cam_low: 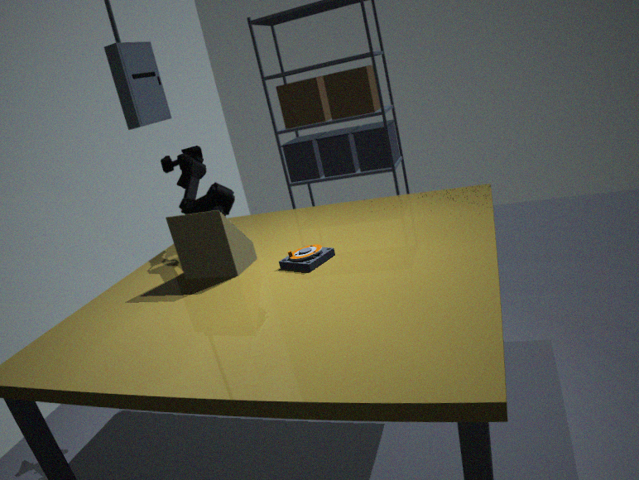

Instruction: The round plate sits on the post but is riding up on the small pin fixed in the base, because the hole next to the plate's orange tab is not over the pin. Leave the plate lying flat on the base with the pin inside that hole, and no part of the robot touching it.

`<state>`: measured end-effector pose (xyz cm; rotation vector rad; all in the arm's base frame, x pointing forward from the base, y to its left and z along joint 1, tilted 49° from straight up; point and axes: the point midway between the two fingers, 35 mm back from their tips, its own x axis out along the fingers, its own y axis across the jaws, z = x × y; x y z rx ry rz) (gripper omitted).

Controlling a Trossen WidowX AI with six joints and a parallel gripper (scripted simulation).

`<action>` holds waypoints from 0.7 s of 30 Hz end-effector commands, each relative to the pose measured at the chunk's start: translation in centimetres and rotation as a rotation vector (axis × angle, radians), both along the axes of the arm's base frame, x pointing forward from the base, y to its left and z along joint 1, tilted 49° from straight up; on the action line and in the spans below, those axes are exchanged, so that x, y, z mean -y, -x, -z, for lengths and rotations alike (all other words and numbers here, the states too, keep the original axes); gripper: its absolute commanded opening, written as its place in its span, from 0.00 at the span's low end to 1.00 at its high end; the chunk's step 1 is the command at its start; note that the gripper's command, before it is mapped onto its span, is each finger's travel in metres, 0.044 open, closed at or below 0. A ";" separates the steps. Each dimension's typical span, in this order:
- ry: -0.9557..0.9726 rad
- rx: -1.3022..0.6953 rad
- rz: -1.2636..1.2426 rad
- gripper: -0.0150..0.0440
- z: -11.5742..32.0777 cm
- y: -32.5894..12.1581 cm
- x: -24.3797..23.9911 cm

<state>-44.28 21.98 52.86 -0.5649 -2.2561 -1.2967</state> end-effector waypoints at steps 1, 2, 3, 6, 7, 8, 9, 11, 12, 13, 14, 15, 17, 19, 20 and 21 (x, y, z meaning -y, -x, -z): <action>-0.007 -0.019 0.002 0.89 -0.7 -0.5 0.3; -0.028 -0.075 0.009 0.84 -2.6 -2.2 1.2; -0.059 -0.164 0.019 0.80 -5.4 -4.9 2.7; -0.076 -0.218 0.024 0.67 -7.0 -6.6 3.7; -0.085 -0.246 0.026 0.62 -7.8 -7.5 4.1; -0.095 -0.277 0.028 0.58 -8.7 -8.5 4.7; -0.101 -0.296 0.029 0.53 -9.2 -9.2 5.1; -0.129 -0.388 0.034 0.44 -11.4 -12.3 6.7; -0.140 -0.429 0.035 0.40 -12.3 -13.8 7.5; -0.152 -0.470 0.036 0.35 -13.2 -15.2 8.3; -0.163 -0.510 0.037 0.31 -13.9 -16.7 9.0; -0.174 -0.551 0.037 0.26 -14.7 -18.3 9.8; -0.185 -0.604 0.037 0.25 -15.5 -20.3 10.7; -0.206 -0.707 0.035 0.25 -16.7 -24.5 12.4; -0.215 -0.746 0.032 0.25 -17.1 -25.9 13.1; -0.225 -0.785 0.030 0.25 -17.5 -27.5 13.9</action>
